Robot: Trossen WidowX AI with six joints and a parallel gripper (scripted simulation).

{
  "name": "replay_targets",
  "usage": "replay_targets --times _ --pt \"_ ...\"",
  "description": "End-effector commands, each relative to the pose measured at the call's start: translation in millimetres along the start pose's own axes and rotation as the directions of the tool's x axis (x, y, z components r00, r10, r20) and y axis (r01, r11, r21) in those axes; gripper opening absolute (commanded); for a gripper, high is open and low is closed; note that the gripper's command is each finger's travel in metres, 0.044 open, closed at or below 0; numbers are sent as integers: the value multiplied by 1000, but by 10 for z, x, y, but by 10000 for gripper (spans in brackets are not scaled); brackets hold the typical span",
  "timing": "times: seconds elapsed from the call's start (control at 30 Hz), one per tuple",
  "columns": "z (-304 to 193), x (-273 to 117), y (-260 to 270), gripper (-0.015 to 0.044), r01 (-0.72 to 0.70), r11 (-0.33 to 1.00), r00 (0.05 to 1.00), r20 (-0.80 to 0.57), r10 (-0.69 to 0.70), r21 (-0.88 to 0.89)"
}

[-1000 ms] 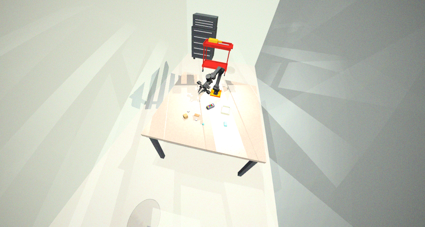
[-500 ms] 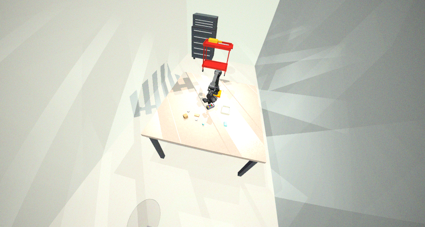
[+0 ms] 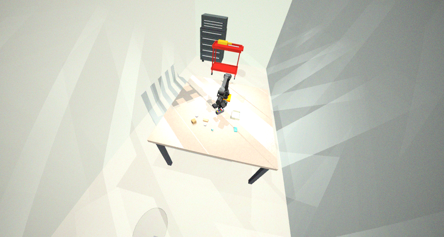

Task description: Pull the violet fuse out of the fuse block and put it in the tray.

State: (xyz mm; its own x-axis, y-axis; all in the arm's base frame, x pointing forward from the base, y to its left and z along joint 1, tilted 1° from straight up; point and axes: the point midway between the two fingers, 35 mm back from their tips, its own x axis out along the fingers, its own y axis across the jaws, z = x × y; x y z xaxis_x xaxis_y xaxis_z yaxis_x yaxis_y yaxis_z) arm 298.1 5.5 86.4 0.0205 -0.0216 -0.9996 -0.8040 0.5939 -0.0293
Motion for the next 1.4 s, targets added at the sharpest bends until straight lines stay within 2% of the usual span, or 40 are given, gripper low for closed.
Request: replay_targets --times 0.0,1.37 --pt "4 47 5 62 -5 1000 1000 2 5 -4" --pt "-1 304 -13 62 -5 1000 1000 2 5 -4"
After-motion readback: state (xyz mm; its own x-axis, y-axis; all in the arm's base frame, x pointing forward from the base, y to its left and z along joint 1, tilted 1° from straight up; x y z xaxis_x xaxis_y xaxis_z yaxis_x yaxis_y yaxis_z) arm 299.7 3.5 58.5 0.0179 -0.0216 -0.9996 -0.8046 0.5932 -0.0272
